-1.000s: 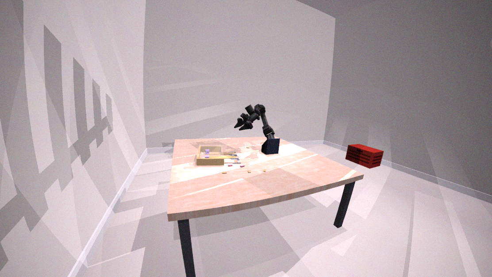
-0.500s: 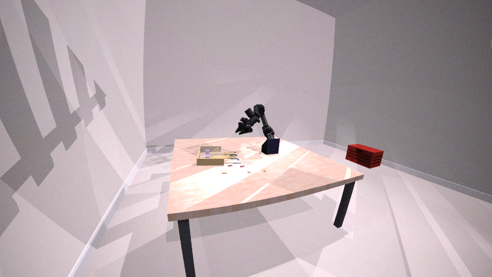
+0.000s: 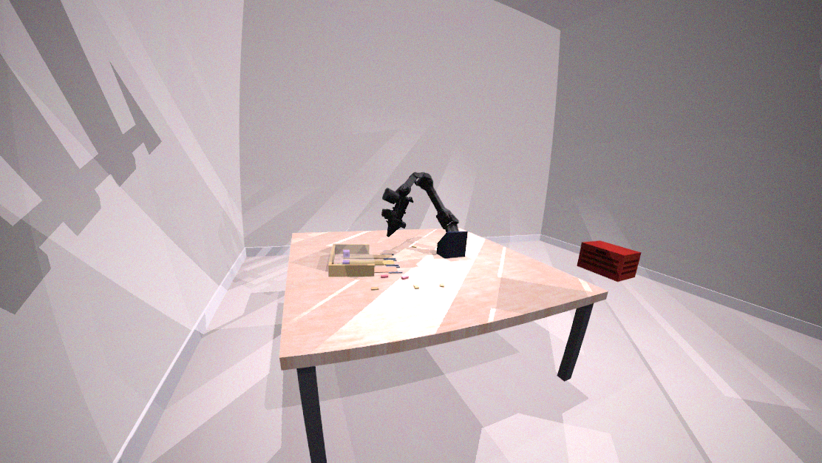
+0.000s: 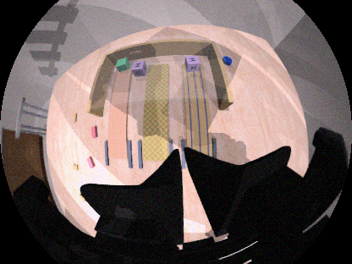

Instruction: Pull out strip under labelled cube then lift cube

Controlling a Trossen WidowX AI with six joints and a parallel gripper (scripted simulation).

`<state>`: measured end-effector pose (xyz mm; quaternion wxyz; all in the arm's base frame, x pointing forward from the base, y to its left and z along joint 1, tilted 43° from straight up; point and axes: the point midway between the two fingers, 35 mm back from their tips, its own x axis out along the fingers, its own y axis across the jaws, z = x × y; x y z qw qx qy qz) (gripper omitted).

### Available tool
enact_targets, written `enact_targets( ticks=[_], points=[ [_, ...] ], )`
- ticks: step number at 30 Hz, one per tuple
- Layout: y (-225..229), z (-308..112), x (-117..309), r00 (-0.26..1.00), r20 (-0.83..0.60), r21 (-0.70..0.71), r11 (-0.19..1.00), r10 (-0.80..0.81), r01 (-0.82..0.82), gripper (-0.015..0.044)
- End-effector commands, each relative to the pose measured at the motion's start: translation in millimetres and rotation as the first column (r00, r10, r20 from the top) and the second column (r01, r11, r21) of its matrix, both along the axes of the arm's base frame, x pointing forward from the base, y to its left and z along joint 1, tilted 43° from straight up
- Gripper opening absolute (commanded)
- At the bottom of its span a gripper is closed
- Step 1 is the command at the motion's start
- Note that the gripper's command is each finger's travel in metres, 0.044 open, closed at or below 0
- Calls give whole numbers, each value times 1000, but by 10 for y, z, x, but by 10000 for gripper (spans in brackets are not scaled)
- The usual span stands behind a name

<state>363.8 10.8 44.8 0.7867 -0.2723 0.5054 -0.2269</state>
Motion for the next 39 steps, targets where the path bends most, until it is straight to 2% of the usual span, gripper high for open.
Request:
enact_targets(
  ticks=[1,16,39],
  points=[
    [-529,-41,45,931,-182,-2,947,-317,322,0],
    [-610,-22,-27,917,-199,-8,936,-345,351,0],
    [-863,-297,-9,917,-199,-7,936,-345,351,0]
  ],
)
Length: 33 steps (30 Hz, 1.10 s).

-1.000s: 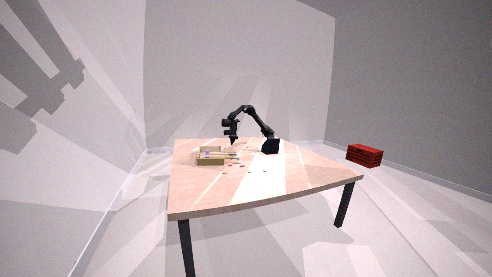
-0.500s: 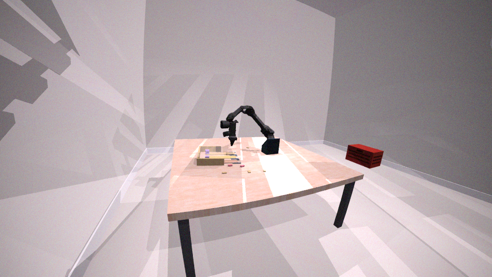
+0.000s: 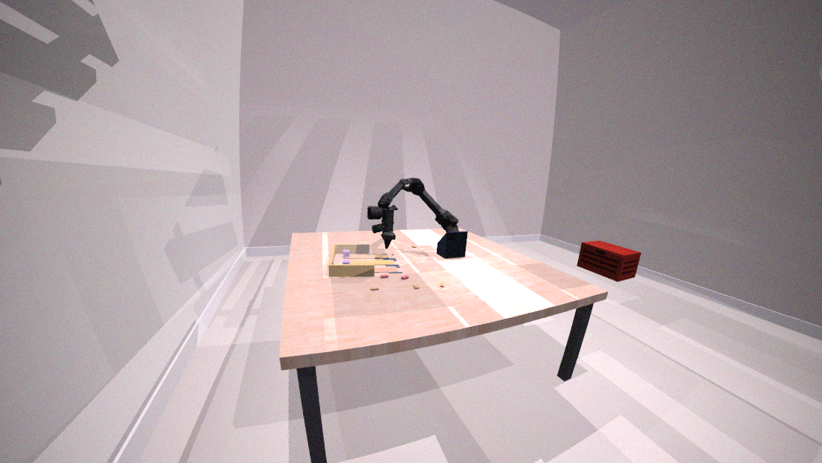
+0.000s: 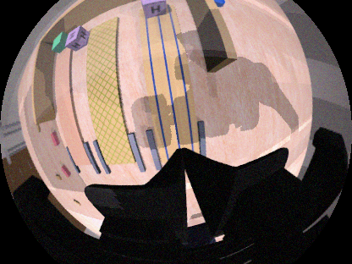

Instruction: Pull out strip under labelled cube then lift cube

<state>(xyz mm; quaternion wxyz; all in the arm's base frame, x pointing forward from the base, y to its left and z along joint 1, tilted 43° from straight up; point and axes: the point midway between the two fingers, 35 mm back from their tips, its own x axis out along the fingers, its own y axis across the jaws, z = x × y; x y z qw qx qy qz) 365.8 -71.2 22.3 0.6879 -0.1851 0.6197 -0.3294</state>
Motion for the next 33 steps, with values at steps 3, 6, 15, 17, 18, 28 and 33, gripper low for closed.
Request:
enact_targets(
  ticks=[3,6,15,17,18,28,33],
  points=[
    [-76,-108,-30,1000,-14,-1,1000,1,-1,0],
    [-111,-143,-31,1000,-14,-1,1000,1,-1,0],
    [-213,-247,-41,1000,-14,-3,1000,1,-1,0],
    [-235,-270,-45,1000,-14,-3,1000,1,-1,0],
    [-246,-282,-47,1000,-14,-3,1000,1,-1,0],
    [-262,-299,-50,1000,-14,-4,1000,1,-1,0],
    [-262,-299,-50,1000,-14,-4,1000,1,-1,0]
  ],
)
